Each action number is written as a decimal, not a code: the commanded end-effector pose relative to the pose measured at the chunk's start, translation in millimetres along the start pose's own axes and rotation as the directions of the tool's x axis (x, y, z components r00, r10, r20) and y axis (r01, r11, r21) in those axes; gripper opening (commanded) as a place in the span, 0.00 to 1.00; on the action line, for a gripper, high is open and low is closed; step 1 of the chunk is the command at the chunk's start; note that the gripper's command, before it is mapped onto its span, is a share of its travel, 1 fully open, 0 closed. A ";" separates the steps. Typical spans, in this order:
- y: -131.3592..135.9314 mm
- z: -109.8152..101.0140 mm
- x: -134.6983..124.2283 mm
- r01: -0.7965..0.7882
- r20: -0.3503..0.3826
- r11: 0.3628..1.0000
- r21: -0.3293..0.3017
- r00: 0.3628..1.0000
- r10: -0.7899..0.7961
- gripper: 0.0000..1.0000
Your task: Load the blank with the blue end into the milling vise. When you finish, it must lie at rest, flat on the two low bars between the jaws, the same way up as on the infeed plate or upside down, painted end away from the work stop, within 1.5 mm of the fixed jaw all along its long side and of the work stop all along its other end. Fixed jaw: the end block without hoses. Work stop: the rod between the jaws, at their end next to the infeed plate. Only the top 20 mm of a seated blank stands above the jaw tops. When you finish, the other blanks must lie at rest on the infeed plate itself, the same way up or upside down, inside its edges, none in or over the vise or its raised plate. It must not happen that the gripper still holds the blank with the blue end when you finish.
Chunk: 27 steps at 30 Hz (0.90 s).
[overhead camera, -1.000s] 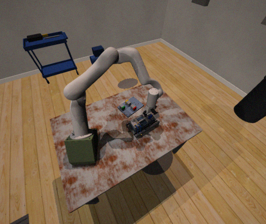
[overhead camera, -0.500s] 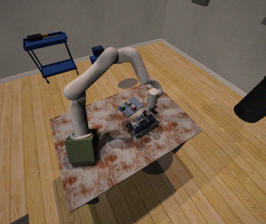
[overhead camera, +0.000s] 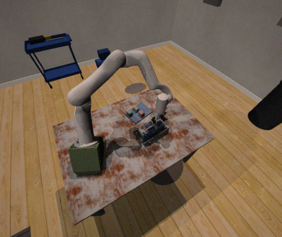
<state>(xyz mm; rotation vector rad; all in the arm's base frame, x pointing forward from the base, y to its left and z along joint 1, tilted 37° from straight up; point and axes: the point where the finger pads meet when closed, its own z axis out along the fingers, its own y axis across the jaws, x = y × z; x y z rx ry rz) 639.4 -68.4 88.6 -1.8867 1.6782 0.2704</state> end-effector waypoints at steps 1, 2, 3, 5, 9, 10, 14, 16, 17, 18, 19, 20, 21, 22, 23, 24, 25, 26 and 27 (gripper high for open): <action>-0.8 -0.9 0.2 0.000 -0.001 1.000 0.002 1.000 0.000 1.00; -0.8 -0.9 0.2 0.000 -0.001 1.000 0.002 1.000 0.000 1.00; -0.8 -0.9 0.2 0.000 -0.001 1.000 0.002 1.000 0.000 1.00; -0.8 -0.9 0.2 0.000 -0.001 1.000 0.002 1.000 0.000 1.00; -0.8 -0.9 0.2 0.000 -0.001 1.000 0.002 1.000 0.000 1.00; -0.8 -0.9 0.2 0.000 -0.001 1.000 0.002 1.000 0.000 1.00; -0.8 -0.9 0.2 0.000 -0.001 1.000 0.002 1.000 0.000 1.00; -0.8 -0.9 0.2 0.000 -0.001 1.000 0.002 1.000 0.000 1.00; -0.8 -1.2 0.2 0.000 -0.001 1.000 0.002 1.000 0.000 1.00; -0.8 -1.5 0.2 0.000 -0.001 1.000 0.002 1.000 0.000 1.00; -0.8 -1.8 0.2 0.000 -0.001 1.000 0.002 1.000 0.000 1.00; -0.8 -2.1 0.2 0.000 -0.001 1.000 0.001 1.000 0.000 1.00; -0.8 -2.4 0.2 0.000 -0.001 1.000 0.001 1.000 0.000 1.00; -0.8 -2.7 0.2 0.000 -0.001 1.000 0.001 1.000 0.000 1.00; -0.8 -3.0 0.2 0.000 0.000 1.000 0.001 1.000 0.000 1.00; -0.8 -3.3 0.2 0.000 0.000 1.000 0.001 1.000 0.000 1.00; -0.8 -3.6 0.2 0.000 0.000 1.000 0.001 1.000 0.000 1.00; -0.8 -3.9 0.2 0.000 0.000 1.000 0.001 1.000 0.000 1.00; -0.8 -3.9 0.2 0.000 0.000 1.000 0.001 1.000 0.000 1.00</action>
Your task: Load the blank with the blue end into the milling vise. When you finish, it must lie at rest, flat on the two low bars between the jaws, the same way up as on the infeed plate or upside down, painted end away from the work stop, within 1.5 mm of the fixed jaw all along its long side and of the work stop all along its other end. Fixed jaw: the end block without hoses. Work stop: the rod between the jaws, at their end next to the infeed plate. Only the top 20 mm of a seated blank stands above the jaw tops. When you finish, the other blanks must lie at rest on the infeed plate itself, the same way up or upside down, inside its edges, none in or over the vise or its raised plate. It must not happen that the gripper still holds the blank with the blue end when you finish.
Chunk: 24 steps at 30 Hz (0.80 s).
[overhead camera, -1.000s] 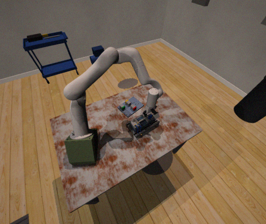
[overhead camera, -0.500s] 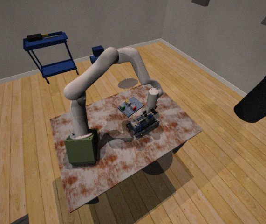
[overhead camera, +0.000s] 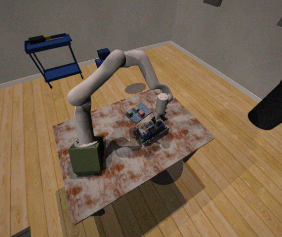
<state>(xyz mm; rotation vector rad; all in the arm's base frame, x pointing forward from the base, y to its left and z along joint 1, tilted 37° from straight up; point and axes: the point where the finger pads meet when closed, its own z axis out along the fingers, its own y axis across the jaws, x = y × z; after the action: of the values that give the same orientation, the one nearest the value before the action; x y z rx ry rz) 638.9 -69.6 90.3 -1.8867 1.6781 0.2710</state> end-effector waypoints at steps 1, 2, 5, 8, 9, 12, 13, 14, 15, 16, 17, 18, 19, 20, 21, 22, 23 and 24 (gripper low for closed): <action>-0.8 -1.7 0.2 0.000 -0.001 1.000 0.001 1.000 0.000 1.00; -0.8 -1.7 0.2 0.000 -0.001 1.000 0.001 1.000 0.000 1.00; -0.8 -1.7 0.2 0.000 -0.001 1.000 0.001 1.000 0.000 1.00; -0.8 -2.3 0.2 0.000 -0.001 1.000 0.002 1.000 0.000 1.00; -0.8 -2.6 0.2 0.000 -0.001 1.000 0.002 1.000 0.000 1.00; -0.8 -3.5 0.2 0.000 -0.001 1.000 0.002 1.000 0.000 1.00; -0.8 -3.8 0.2 0.000 -0.001 1.000 0.002 1.000 0.000 1.00; -0.8 -4.1 0.2 0.000 -0.001 1.000 0.002 1.000 0.000 1.00; -0.8 -4.4 0.2 0.000 -0.001 1.000 0.001 1.000 0.000 1.00; -0.8 -4.7 0.2 0.000 -0.001 1.000 0.001 1.000 0.000 1.00; -0.8 -4.7 0.2 0.000 -0.001 1.000 0.001 1.000 0.000 1.00; -0.8 -4.7 0.2 0.000 -0.001 1.000 0.001 1.000 0.000 1.00; -0.8 -4.7 0.2 0.000 -0.001 1.000 0.001 1.000 0.000 1.00; -0.8 -4.7 0.2 0.000 -0.001 1.000 0.001 1.000 0.000 1.00; -0.8 -4.7 0.2 0.000 -0.001 1.000 0.001 1.000 0.000 1.00; -0.8 -4.7 0.2 0.000 -0.001 1.000 0.001 1.000 0.000 1.00; -0.8 -4.7 0.2 0.000 -0.001 1.000 0.001 1.000 0.000 1.00; -0.8 -4.9 0.2 0.000 -0.001 1.000 0.002 1.000 0.000 1.00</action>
<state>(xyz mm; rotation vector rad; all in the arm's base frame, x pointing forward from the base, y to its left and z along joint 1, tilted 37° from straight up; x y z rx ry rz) 638.0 -71.6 93.3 -1.8867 1.6781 0.2713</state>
